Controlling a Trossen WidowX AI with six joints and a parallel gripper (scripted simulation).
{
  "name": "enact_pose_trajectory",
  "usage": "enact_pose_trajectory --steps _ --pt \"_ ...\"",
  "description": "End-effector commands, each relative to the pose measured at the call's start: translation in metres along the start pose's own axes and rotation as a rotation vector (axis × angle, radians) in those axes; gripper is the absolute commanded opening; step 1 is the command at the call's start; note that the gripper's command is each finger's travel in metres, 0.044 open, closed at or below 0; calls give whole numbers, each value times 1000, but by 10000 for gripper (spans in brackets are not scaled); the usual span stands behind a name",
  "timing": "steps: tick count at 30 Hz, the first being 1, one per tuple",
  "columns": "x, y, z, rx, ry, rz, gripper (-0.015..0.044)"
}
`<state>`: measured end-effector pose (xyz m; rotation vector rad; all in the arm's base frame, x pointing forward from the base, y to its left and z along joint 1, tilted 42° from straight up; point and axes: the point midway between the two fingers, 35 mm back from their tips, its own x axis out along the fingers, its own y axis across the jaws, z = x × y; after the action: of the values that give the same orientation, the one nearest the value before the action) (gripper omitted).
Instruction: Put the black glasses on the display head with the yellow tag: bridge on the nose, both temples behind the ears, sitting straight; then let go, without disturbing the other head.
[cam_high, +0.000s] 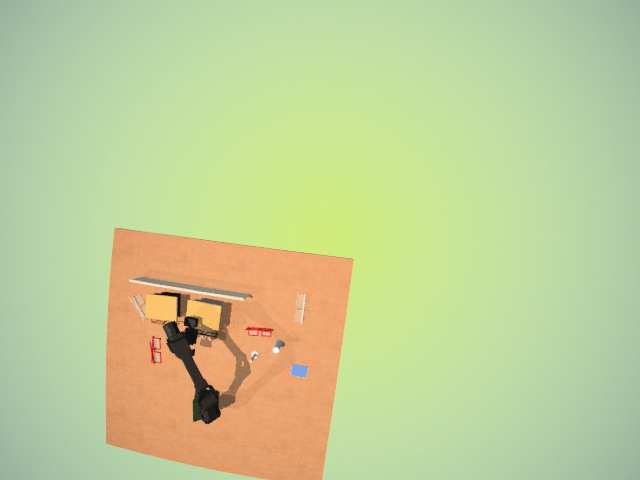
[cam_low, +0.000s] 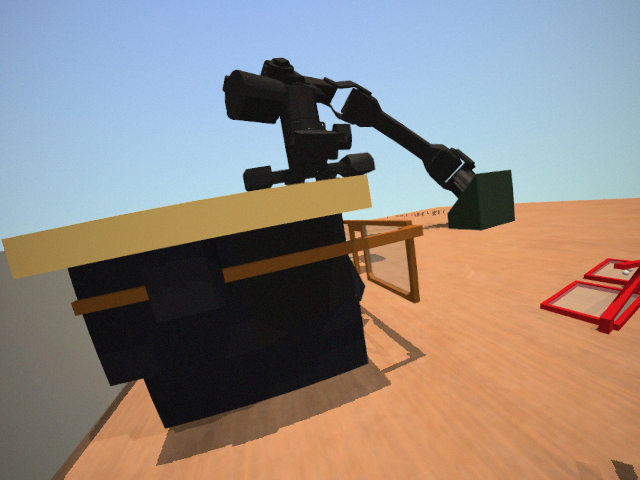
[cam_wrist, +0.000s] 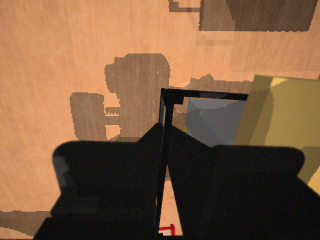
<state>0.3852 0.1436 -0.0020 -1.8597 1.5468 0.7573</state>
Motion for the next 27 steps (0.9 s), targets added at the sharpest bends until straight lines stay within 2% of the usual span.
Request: enact_pose_trajectory --steps 1,27 --pt "2 -5 0 -5 7 0 0" --pt "4 -8 0 -5 7 0 0"
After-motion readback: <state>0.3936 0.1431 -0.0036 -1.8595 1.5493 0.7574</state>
